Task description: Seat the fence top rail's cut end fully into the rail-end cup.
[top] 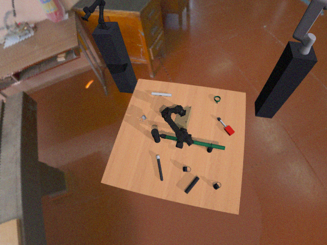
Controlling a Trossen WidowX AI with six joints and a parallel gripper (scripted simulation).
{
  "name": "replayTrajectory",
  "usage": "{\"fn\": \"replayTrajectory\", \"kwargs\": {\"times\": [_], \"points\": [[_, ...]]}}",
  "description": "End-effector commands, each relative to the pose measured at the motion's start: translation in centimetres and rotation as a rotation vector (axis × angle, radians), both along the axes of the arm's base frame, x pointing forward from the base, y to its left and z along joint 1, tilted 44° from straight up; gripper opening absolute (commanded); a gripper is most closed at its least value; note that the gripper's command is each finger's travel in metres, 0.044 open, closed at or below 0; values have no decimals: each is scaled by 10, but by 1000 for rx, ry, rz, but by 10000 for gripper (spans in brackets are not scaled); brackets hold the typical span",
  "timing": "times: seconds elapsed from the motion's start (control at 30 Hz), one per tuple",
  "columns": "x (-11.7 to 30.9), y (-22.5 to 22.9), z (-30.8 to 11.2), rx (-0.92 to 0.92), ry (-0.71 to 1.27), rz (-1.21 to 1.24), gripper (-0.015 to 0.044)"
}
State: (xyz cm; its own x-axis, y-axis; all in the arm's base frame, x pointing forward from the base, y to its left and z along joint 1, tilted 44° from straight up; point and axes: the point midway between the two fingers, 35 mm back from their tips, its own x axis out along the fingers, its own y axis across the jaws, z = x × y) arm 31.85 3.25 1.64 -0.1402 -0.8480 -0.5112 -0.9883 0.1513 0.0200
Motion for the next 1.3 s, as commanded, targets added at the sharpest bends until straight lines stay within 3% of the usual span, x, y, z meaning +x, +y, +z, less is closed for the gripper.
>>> {"fn": "replayTrajectory", "kwargs": {"times": [0.0,1.27], "points": [[0,-1,4,-7,0,2,0],[4,-1,16,0,0,0,0]]}}
